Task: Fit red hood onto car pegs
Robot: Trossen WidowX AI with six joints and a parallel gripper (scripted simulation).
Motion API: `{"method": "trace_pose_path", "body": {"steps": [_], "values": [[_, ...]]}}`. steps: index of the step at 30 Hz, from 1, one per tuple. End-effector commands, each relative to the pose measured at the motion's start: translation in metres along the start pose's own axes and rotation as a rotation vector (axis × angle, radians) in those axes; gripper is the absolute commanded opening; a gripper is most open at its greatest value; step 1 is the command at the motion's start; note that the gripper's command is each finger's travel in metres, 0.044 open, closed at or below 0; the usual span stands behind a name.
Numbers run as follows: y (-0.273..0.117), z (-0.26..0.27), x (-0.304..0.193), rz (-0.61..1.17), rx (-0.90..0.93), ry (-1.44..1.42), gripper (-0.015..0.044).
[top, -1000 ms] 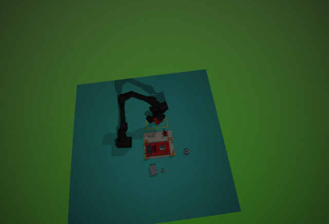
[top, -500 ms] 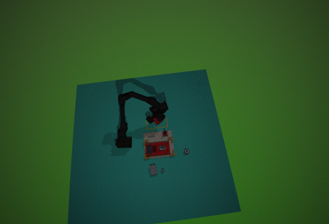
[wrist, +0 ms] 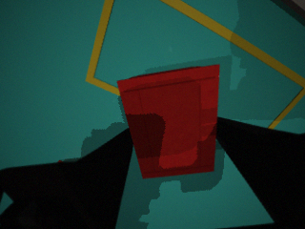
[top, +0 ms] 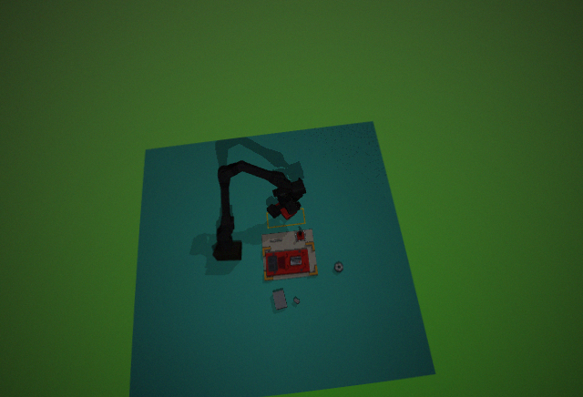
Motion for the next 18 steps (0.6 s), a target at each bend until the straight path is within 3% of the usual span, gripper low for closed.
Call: {"method": "trace_pose_path", "body": {"steps": [1,5,16,18], "values": [[0.000,0.000,0.000,0.000,0.000,-0.001,0.0321],[0.000,0.000,0.000,0.000,0.000,-0.001,0.0295],[-0.016,0.000,0.000,-0.001,0.000,0.000,0.0006],[-0.022,0.000,0.000,-0.001,0.000,0.000,0.0000]]}}
Point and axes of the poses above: the point midway between the two fingers, 35 mm back from their tips, its own y axis out along the fingers, its own z axis across the jaws, x = y × z, the point moved 6 cm from there along -y, back along the fingers, and after that the axes turned 2 degrees about y, right-handed, at the moved point
